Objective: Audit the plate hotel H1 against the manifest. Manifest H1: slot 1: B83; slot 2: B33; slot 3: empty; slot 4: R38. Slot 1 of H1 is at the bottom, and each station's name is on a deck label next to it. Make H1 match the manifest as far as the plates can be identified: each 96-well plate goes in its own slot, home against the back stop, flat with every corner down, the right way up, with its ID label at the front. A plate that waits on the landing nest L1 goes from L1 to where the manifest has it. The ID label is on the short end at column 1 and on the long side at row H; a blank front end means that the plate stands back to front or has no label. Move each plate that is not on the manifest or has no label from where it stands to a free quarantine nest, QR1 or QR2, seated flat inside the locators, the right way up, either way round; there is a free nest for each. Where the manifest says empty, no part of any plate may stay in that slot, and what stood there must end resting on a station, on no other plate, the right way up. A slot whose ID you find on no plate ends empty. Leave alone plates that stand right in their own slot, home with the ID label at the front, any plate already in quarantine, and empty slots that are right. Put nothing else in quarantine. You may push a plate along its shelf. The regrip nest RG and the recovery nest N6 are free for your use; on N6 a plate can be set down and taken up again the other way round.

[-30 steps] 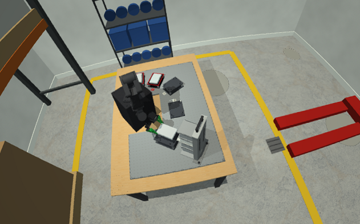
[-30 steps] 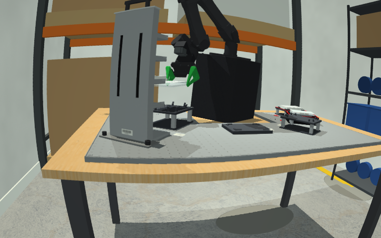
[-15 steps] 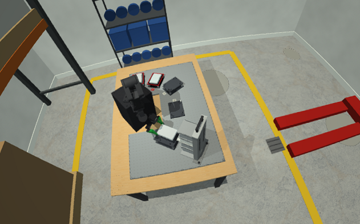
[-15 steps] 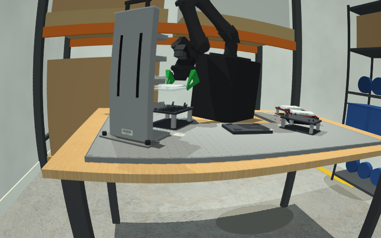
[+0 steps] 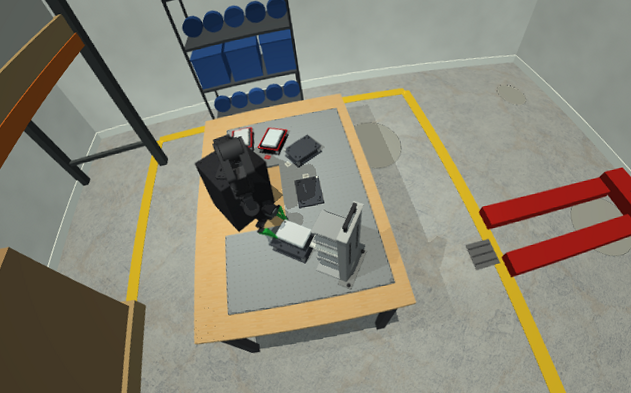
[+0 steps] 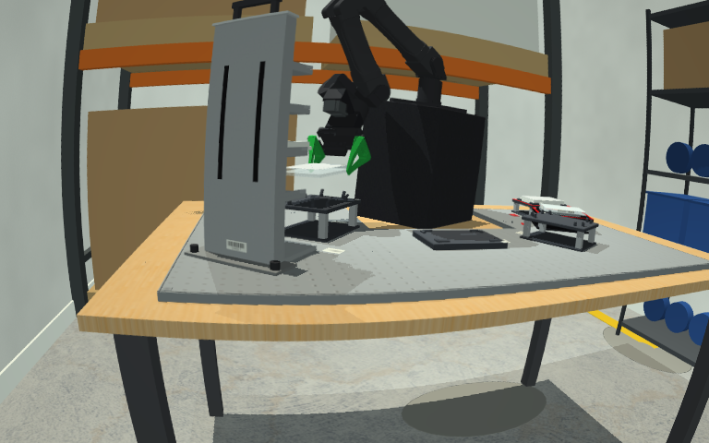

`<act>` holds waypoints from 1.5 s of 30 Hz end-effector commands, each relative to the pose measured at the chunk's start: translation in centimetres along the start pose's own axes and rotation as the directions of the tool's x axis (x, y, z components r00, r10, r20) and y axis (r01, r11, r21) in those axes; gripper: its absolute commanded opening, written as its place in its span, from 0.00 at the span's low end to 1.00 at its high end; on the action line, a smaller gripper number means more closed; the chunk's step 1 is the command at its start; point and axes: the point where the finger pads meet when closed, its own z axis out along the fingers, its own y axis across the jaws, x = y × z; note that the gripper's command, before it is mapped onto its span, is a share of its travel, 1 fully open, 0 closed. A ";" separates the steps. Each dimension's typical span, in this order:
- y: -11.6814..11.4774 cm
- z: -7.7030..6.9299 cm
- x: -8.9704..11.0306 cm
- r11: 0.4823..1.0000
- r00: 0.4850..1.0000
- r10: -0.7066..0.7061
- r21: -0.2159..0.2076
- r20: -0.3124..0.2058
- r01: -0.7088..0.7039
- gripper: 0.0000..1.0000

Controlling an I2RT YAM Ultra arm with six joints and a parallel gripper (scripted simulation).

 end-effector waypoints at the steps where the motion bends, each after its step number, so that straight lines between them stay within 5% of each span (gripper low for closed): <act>1: -0.8 0.4 -2.8 0.999 0.996 -0.043 0.019 0.074 0.042 0.86; 45: -0.5 3.4 -5.1 0.999 0.998 -0.030 0.013 0.057 0.030 0.86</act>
